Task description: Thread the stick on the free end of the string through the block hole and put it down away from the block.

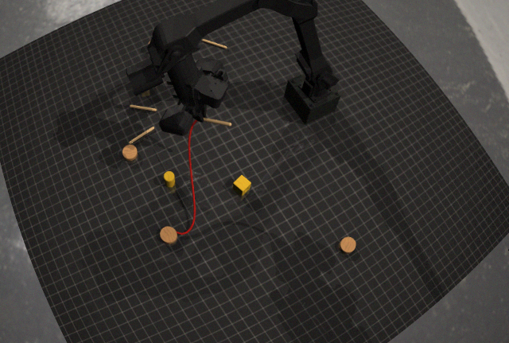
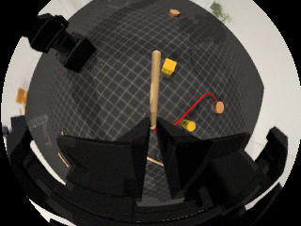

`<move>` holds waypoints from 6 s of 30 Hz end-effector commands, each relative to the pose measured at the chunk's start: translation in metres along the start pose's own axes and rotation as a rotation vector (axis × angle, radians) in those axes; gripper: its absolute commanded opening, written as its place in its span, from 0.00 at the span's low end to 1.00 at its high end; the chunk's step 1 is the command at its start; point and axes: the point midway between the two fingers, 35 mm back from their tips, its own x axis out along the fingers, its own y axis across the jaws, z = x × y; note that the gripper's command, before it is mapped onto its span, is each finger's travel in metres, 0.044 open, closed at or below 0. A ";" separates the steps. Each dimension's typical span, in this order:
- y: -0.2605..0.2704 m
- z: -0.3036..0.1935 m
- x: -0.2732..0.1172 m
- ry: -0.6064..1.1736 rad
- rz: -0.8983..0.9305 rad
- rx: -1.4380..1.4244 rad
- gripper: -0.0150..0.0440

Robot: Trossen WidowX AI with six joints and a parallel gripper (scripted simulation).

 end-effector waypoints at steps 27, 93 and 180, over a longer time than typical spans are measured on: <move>-0.006 -0.044 -0.014 0.001 -0.099 0.305 0.25; -0.042 -0.038 0.061 0.270 -0.048 0.324 0.25; -0.016 -0.100 0.062 0.334 -0.051 0.331 0.25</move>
